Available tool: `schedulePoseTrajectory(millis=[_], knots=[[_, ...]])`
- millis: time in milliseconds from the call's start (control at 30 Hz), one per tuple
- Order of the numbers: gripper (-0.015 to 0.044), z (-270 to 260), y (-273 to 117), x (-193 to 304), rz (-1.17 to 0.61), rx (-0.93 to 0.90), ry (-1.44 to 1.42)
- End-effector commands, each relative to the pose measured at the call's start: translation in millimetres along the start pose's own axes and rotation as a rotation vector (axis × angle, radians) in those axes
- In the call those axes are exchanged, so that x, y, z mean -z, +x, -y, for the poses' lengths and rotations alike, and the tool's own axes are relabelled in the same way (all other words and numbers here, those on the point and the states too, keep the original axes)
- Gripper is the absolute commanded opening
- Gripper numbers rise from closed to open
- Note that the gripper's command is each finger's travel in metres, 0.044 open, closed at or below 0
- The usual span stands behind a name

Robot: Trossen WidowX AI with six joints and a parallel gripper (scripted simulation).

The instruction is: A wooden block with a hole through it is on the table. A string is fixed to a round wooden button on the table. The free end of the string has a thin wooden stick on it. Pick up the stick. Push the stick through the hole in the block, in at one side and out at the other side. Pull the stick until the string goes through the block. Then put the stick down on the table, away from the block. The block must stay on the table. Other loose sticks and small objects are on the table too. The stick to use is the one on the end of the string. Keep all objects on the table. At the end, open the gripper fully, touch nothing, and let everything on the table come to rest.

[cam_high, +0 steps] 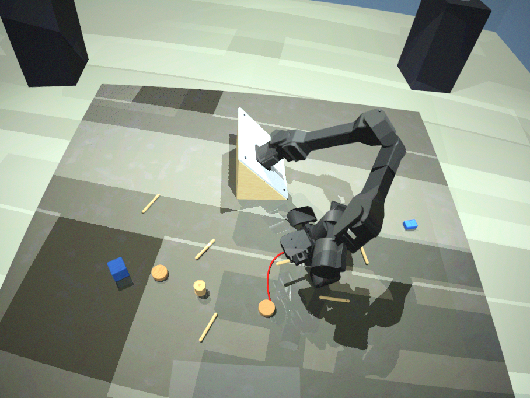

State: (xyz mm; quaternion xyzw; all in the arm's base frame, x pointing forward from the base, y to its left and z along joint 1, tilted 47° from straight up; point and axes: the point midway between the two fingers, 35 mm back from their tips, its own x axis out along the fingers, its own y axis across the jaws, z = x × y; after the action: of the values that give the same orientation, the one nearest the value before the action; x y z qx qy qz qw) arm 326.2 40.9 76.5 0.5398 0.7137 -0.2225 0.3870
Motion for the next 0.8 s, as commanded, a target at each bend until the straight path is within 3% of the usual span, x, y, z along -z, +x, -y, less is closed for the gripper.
schedulePoseTrajectory(millis=[0,767], knots=[[0.0000,-4,-1,-5,0.009,0.005,0.087],[0.0000,-20,5,-29,0.036,0.030,0.632]])
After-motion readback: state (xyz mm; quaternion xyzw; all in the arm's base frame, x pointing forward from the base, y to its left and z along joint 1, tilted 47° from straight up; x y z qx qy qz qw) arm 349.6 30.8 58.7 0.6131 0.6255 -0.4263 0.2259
